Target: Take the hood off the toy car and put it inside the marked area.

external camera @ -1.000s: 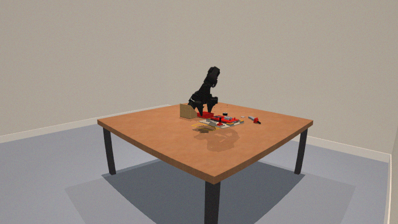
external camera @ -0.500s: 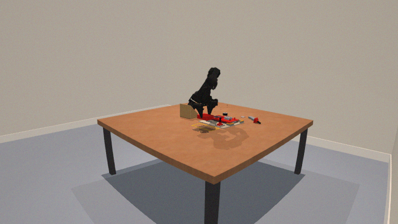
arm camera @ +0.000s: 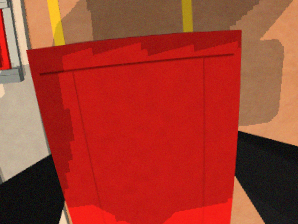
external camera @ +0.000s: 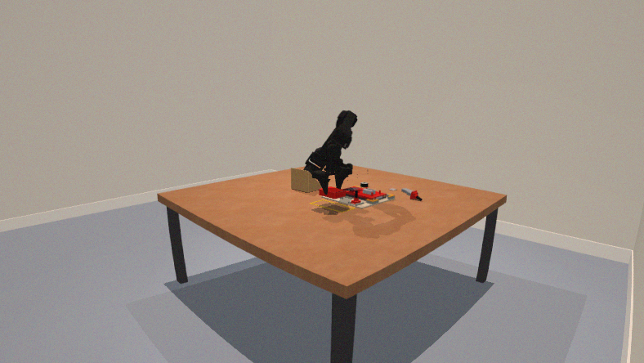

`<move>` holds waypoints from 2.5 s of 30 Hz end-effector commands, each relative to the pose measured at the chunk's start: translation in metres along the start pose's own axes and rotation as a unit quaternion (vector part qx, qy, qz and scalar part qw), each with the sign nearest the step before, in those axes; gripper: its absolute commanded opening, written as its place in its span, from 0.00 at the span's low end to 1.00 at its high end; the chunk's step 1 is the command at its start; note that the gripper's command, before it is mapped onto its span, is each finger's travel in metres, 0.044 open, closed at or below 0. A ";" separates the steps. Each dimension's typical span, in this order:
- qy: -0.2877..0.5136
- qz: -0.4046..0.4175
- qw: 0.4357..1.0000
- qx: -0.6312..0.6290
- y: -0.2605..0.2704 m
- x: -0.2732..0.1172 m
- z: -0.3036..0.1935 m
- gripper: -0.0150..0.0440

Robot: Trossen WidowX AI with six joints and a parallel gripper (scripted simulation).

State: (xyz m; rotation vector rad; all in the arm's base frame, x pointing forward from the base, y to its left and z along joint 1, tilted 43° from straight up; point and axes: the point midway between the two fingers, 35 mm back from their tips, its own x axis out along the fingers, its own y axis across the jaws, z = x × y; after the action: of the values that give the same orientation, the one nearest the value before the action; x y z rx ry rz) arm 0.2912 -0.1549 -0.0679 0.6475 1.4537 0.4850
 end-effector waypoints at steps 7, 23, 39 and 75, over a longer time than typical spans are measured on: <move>-0.001 0.003 1.000 0.003 0.001 0.011 -0.001 0.25; -0.001 0.004 1.000 0.003 0.002 0.025 -0.002 0.25; -0.001 0.004 1.000 0.003 0.003 0.031 -0.002 0.25; 0.001 0.002 1.000 0.000 0.002 0.044 -0.002 0.39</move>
State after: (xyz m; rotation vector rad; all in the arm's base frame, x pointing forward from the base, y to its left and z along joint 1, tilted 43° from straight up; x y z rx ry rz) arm 0.2921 -0.1232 -0.0997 0.6513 1.4544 0.4882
